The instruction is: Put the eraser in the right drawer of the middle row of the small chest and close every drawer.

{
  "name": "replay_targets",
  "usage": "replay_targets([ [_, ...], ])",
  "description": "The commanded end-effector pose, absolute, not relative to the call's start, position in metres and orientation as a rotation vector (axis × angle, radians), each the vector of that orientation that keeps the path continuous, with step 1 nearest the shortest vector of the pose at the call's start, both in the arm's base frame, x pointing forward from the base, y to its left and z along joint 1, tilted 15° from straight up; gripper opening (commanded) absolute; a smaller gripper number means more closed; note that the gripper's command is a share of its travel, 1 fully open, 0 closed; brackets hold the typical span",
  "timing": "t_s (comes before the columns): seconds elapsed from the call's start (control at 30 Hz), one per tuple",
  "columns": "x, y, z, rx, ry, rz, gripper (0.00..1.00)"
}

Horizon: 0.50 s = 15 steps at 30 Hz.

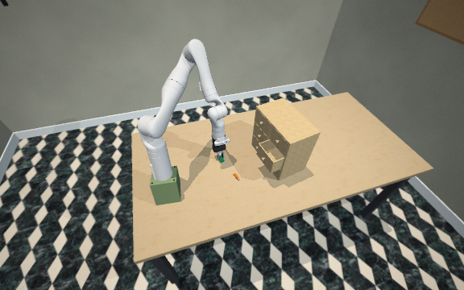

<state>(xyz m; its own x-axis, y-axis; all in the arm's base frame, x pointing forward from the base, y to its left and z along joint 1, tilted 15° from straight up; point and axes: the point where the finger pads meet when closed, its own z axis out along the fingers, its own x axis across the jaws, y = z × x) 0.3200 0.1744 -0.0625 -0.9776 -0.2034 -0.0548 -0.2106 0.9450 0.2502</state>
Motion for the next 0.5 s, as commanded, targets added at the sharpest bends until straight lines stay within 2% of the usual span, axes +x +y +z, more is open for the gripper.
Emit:
replay_targets([
  [0.0, 0.320, 0.174, -0.062, -0.326, 3.069, 0.400, 0.45],
  [0.47, 0.320, 0.171, -0.048, -0.326, 3.069, 0.400, 0.45],
])
